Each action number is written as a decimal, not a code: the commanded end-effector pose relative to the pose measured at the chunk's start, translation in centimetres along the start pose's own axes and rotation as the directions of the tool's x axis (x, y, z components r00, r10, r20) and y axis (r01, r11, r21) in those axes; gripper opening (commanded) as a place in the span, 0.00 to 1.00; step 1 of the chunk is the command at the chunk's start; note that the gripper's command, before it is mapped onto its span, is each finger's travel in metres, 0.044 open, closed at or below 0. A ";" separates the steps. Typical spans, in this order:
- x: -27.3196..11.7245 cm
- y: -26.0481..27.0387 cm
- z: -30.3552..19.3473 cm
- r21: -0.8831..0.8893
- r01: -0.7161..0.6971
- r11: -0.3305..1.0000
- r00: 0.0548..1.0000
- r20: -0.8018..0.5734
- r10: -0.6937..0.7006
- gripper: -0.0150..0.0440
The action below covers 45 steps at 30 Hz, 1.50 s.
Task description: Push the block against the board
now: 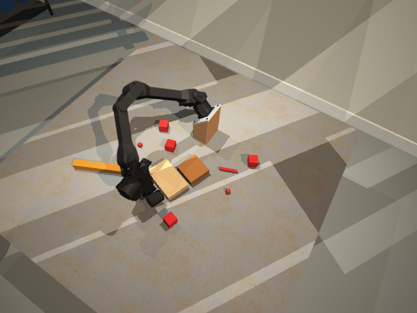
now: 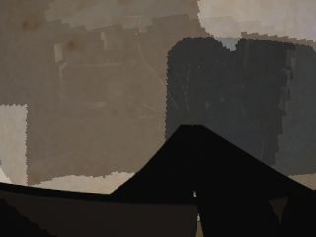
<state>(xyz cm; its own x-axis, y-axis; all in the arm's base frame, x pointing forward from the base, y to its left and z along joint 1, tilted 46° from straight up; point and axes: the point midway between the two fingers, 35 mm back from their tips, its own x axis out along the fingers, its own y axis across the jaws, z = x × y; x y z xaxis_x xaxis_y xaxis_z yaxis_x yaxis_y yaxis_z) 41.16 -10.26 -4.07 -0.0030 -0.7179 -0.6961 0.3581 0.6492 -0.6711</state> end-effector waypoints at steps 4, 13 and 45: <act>-4.2 0.1 0.1 -0.002 -0.004 1.000 1.000 -0.005 0.004 0.25; -5.4 2.0 -1.7 0.007 -0.005 1.000 1.000 -0.007 0.005 0.25; 0.1 3.0 -4.7 0.011 -0.003 1.000 1.000 -0.007 0.003 0.25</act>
<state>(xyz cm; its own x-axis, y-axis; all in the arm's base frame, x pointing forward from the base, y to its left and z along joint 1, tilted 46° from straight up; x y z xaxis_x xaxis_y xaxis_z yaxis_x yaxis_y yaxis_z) 38.46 -7.28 -7.17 -0.0054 -0.7116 -0.7026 0.3678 0.6519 -0.6631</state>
